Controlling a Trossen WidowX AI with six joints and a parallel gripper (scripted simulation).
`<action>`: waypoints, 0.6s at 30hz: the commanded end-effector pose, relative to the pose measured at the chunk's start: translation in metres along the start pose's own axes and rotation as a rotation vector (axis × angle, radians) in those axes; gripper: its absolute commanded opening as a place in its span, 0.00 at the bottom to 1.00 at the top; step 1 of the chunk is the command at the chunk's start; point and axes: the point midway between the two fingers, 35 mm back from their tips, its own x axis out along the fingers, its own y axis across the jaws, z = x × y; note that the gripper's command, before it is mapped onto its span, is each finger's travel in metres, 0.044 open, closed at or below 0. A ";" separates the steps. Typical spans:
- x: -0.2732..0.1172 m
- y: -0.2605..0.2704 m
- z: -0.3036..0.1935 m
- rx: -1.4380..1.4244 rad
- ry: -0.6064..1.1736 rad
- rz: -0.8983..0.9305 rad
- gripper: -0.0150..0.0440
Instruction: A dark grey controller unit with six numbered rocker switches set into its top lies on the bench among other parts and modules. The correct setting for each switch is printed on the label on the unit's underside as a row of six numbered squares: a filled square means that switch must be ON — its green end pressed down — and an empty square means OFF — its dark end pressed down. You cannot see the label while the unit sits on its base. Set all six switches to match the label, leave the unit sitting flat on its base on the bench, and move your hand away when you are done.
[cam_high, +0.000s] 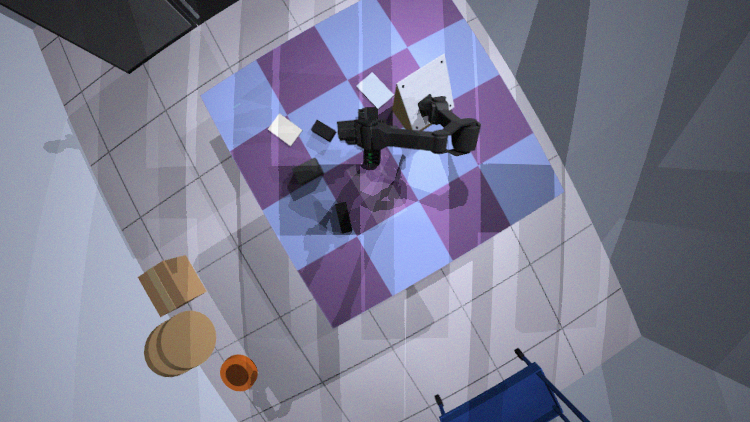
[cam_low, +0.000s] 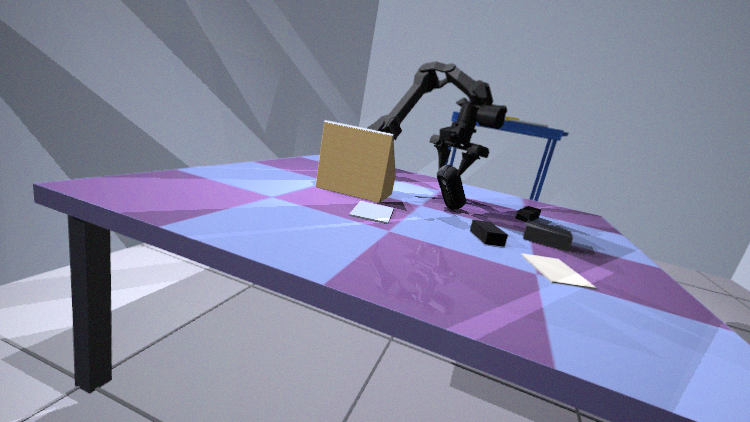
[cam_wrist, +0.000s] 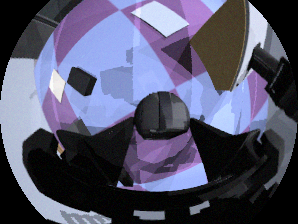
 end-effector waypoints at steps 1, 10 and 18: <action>-0.004 0.001 -0.007 -0.003 -0.001 0.007 0.82; -0.007 0.001 -0.014 -0.003 -0.018 0.007 0.82; -0.010 0.001 -0.020 -0.003 -0.034 0.007 0.82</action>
